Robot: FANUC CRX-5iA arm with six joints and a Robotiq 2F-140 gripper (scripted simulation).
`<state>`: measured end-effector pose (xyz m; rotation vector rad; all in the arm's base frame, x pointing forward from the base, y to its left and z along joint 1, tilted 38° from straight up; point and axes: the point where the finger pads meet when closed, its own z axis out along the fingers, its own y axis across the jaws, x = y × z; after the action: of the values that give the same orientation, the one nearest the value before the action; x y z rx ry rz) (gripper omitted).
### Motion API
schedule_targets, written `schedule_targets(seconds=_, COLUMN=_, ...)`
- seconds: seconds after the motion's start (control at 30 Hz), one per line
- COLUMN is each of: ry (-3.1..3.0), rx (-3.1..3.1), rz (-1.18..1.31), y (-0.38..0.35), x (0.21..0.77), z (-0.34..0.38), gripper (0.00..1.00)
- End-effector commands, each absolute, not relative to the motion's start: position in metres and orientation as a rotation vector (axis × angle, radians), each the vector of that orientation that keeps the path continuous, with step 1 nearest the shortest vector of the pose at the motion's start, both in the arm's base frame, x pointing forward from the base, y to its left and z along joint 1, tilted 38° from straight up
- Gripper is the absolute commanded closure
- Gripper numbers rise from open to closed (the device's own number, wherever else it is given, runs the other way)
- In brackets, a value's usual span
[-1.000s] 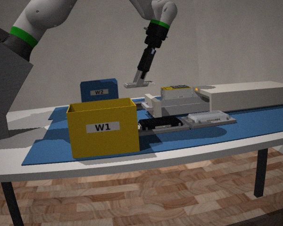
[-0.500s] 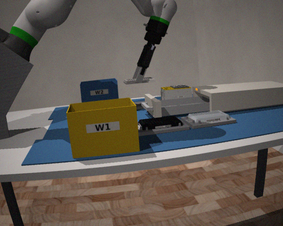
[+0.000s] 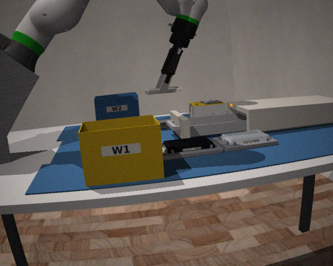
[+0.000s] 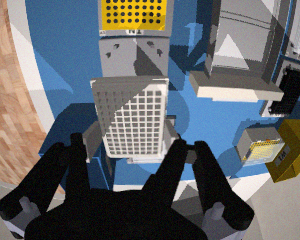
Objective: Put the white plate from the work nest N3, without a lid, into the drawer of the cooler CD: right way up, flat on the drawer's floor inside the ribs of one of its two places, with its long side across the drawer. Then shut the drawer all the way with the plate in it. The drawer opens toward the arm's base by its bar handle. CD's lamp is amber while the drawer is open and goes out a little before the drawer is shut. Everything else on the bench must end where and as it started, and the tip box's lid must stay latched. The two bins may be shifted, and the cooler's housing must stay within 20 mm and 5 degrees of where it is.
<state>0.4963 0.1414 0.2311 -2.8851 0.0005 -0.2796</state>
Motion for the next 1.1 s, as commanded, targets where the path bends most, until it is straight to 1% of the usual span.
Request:
schedule_targets(seconds=0.0, ry=0.001, rx=-2.885, rz=-0.280, y=0.141, x=0.494, z=0.234, gripper=1.00)
schedule_targets(seconds=0.43, ry=0.001, rx=-2.885, rz=-0.280, y=0.139, x=0.489, z=0.240, gripper=1.00)
schedule_targets(seconds=1.07, ry=-0.762, rx=-3.074, rz=-0.392, y=0.096, x=0.504, z=0.240, gripper=1.00)
